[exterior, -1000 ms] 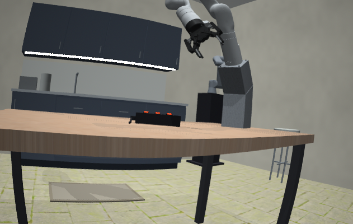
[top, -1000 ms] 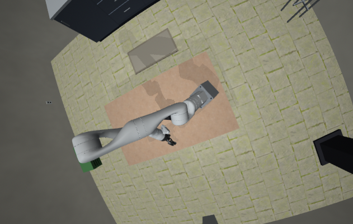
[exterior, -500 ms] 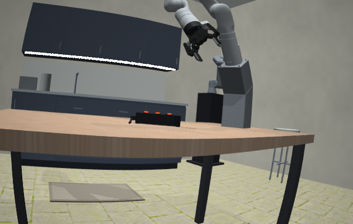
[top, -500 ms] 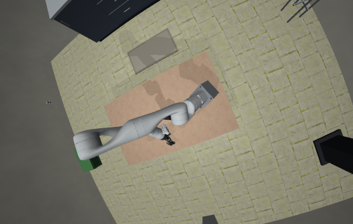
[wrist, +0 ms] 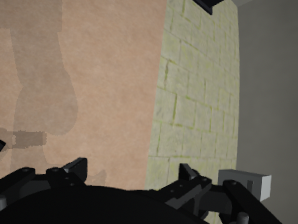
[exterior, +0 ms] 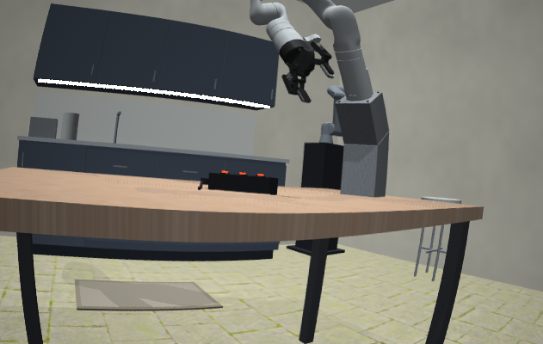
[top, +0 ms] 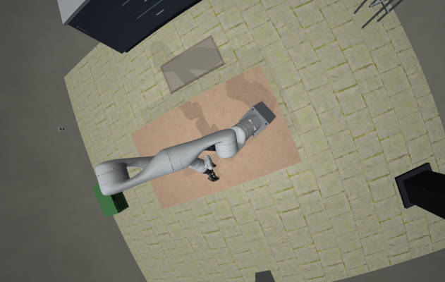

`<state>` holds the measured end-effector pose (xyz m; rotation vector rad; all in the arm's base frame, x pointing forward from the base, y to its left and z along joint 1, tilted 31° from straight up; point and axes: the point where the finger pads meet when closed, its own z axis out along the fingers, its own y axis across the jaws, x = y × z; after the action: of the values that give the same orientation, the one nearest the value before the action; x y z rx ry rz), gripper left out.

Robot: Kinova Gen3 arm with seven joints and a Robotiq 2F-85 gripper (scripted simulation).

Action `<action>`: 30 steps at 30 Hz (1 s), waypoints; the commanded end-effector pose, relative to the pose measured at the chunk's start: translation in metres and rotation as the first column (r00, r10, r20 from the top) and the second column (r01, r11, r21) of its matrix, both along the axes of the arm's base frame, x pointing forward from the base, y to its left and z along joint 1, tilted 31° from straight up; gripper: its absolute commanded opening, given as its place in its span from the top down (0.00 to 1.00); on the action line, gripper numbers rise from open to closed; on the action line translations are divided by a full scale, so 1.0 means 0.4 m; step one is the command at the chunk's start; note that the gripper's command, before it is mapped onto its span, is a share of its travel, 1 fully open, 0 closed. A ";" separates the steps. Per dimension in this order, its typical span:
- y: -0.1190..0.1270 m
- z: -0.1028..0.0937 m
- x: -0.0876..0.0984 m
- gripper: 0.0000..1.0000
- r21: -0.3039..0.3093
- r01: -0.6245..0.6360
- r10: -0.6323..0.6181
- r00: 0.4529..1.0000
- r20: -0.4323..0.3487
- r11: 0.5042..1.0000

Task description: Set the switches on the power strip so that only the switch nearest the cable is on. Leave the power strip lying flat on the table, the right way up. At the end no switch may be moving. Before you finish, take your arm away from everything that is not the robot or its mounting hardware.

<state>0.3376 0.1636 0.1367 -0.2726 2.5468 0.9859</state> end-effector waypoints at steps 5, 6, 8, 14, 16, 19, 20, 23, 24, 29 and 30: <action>-0.004 -0.008 0.003 0.00 0.010 0.027 -0.027 0.999 -0.027 1.000; -0.004 -0.008 0.003 0.00 0.010 0.027 -0.027 0.999 -0.027 1.000; -0.009 -0.016 0.008 0.00 0.018 0.056 -0.055 0.997 -0.053 0.998; -0.009 -0.016 0.008 0.00 0.018 0.056 -0.055 0.997 -0.053 0.998; -0.014 -0.024 0.012 0.00 0.026 0.086 -0.084 0.993 -0.080 0.996; -0.014 -0.024 0.012 0.00 0.026 0.086 -0.084 0.993 -0.080 0.996; -0.014 -0.024 0.012 0.00 0.026 0.086 -0.084 0.993 -0.080 0.996; -0.019 -0.032 0.017 0.00 0.032 0.117 -0.113 0.988 -0.109 0.993; -0.019 -0.032 0.017 0.00 0.032 0.117 -0.113 0.988 -0.109 0.993; -0.025 -0.042 0.022 0.00 0.038 0.150 -0.143 0.980 -0.138 0.988; -0.025 -0.042 0.022 0.00 0.038 0.150 -0.143 0.980 -0.138 0.988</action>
<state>0.3465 0.1534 0.1213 -0.0110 2.6121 1.0334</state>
